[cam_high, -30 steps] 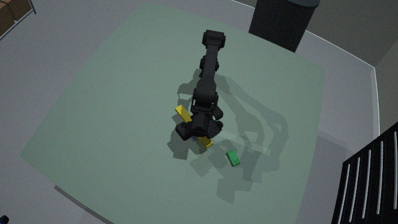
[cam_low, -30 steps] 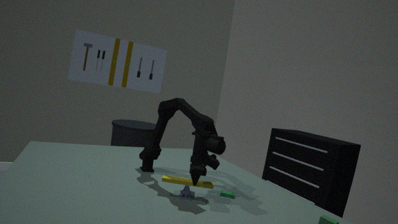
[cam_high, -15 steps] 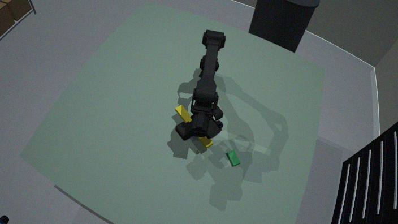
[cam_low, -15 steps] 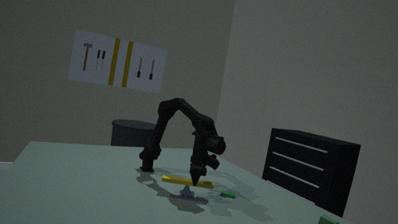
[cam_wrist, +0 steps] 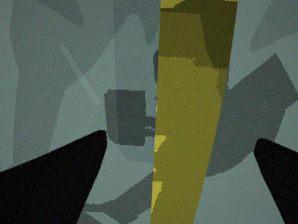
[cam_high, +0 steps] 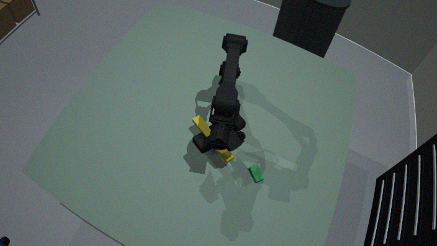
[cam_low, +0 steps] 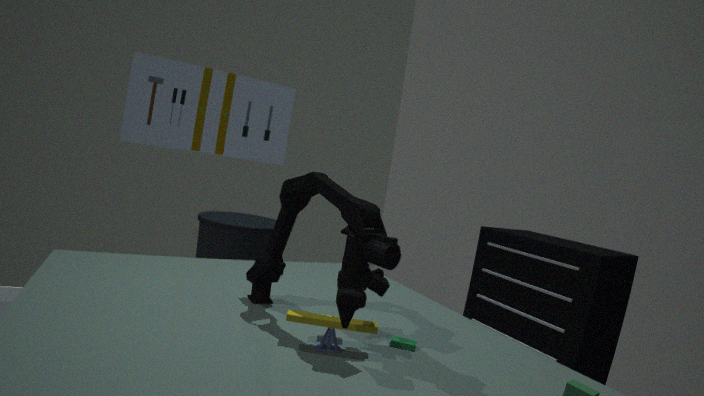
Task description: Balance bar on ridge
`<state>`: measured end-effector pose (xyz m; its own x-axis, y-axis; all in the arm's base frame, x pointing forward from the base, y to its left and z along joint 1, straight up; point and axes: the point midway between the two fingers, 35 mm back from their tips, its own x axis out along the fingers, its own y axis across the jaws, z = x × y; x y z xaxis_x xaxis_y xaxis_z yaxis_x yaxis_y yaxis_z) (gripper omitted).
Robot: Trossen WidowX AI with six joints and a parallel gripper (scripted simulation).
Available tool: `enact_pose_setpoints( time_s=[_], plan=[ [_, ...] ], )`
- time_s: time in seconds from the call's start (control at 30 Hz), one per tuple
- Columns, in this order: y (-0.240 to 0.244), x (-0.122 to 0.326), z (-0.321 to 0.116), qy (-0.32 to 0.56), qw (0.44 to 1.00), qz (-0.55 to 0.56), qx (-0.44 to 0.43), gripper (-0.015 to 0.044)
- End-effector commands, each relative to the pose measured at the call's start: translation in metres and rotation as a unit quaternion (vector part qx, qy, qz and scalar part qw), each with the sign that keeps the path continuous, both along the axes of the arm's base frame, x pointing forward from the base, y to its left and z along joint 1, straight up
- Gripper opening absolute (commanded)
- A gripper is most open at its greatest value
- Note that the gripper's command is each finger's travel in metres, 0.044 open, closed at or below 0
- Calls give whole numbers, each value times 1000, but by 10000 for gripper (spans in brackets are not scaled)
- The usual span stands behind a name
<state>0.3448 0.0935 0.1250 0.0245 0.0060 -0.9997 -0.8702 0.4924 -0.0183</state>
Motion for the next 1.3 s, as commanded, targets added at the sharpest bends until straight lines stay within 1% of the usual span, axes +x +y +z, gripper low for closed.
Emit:
enact_pose_setpoints(
  time_s=[0.0, 0.13, 0.2, 1.27],
  plan=[
    [1, 3, 38, -12, 1000, 0, 3, 440],
    [-1, -2, 80, -16, 1000, 0, 4, 440],
    [-1, -4, 87, -17, 1000, 0, 5, 440],
    [-1, -4, 87, -17, 1000, 0, 5, 440]
  ],
)
